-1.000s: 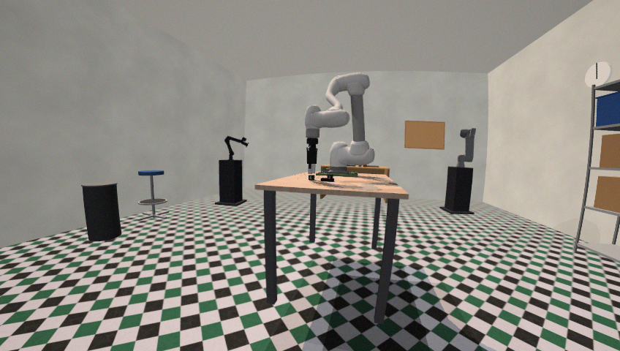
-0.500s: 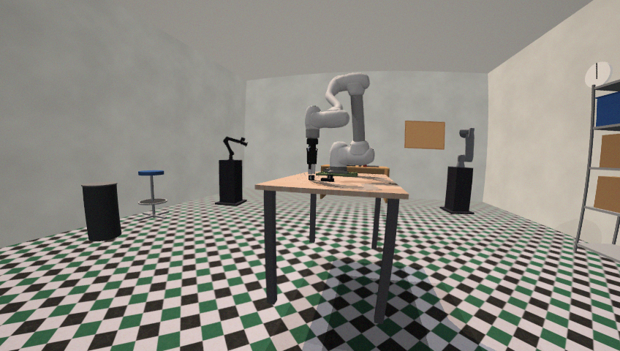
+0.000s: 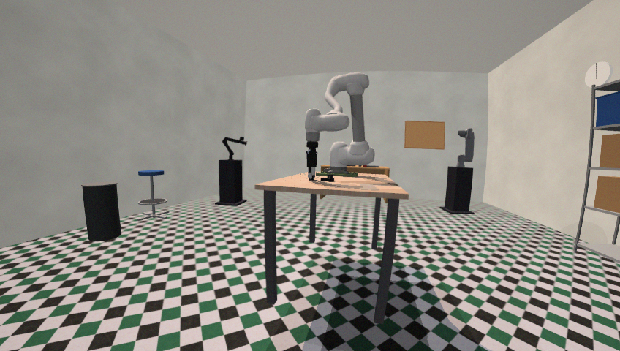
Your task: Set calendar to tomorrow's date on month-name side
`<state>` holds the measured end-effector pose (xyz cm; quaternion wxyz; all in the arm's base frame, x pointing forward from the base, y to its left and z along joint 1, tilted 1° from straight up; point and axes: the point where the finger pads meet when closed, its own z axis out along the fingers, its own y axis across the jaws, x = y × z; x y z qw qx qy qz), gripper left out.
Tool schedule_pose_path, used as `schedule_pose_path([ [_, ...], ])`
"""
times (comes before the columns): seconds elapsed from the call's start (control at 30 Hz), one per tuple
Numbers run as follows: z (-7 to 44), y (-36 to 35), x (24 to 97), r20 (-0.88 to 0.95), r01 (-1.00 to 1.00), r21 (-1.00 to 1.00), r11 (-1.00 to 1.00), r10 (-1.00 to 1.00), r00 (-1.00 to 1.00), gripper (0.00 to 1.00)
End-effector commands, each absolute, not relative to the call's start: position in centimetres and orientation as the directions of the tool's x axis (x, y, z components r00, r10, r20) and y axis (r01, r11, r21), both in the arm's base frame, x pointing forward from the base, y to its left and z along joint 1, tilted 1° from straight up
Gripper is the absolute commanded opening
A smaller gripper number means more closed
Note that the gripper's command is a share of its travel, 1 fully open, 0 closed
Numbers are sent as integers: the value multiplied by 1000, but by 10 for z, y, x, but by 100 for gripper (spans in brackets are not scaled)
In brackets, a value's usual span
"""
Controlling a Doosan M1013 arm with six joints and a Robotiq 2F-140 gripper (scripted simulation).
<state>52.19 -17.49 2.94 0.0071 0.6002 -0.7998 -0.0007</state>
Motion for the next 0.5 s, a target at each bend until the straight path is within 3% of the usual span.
schedule_pose_path([
  [0.0,26,-175,522,10,-960,9,279,-960,-279,29],
  [0.47,22,-175,522,10,-960,9,279,-960,-279,29],
])
